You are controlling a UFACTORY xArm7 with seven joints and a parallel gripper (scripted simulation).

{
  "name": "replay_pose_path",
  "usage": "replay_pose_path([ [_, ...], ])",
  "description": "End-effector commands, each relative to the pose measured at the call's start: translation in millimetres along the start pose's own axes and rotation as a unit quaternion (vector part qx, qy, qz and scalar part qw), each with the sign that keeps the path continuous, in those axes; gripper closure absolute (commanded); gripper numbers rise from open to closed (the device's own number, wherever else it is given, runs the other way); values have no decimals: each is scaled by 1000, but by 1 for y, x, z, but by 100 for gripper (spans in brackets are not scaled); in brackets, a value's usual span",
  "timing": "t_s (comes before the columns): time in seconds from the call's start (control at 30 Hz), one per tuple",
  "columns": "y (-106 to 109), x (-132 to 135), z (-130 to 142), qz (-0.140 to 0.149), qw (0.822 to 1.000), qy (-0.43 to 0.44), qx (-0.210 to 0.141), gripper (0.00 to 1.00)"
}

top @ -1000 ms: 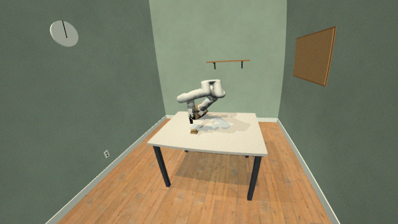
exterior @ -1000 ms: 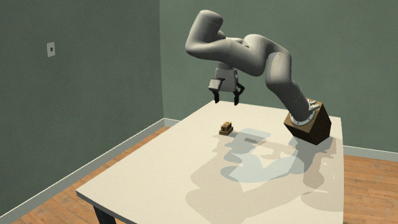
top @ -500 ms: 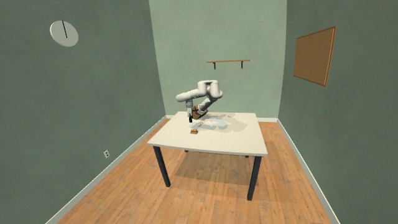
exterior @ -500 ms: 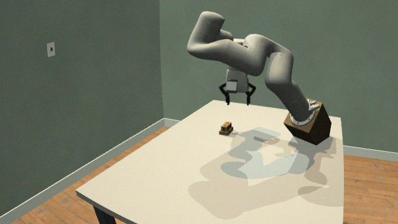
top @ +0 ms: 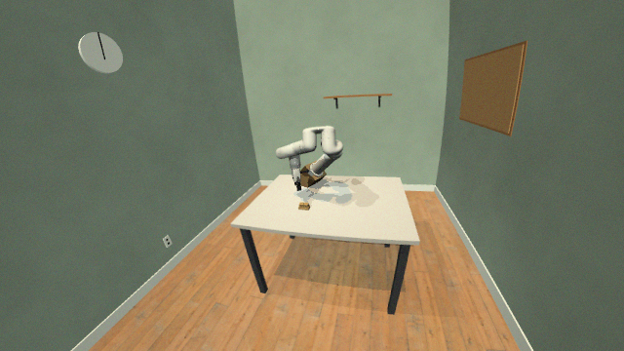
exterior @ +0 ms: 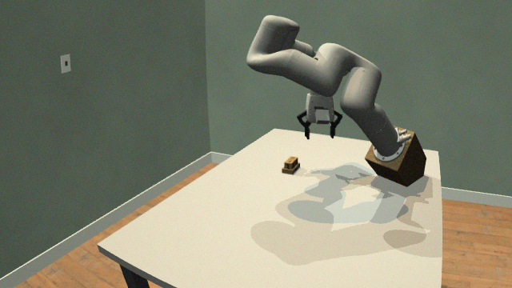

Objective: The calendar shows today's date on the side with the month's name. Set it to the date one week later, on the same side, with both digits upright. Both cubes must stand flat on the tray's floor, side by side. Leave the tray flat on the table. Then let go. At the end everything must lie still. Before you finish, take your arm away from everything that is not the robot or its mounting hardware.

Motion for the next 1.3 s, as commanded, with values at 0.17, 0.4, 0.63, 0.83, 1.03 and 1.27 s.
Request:
replay_pose_path([
  [0.17, -22, -2, 1, 4, 1000, 7, -2, 0],
  [0.4, -50, -2, 1, 4, 1000, 7, -2, 0],
  [0.63, -57, -2, 1, 4, 1000, 7, -2, 0],
  [0.83, -60, -2, 1, 4, 1000, 7, -2, 0],
  [1.03, -77, -2, 1, 4, 1000, 7, -2, 0],
  [1.27, -86, -2, 2, 4, 1000, 7, -2, 0],
])
Point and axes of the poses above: the point where the finger pads meet when closed, its own y axis back along the fingers, its own x axis across the jaws, z = x × y, the point moved 9 cm from there along y, back along the fingers, and after that the axes turned 7 degrees about y, right-handed, at the moved point
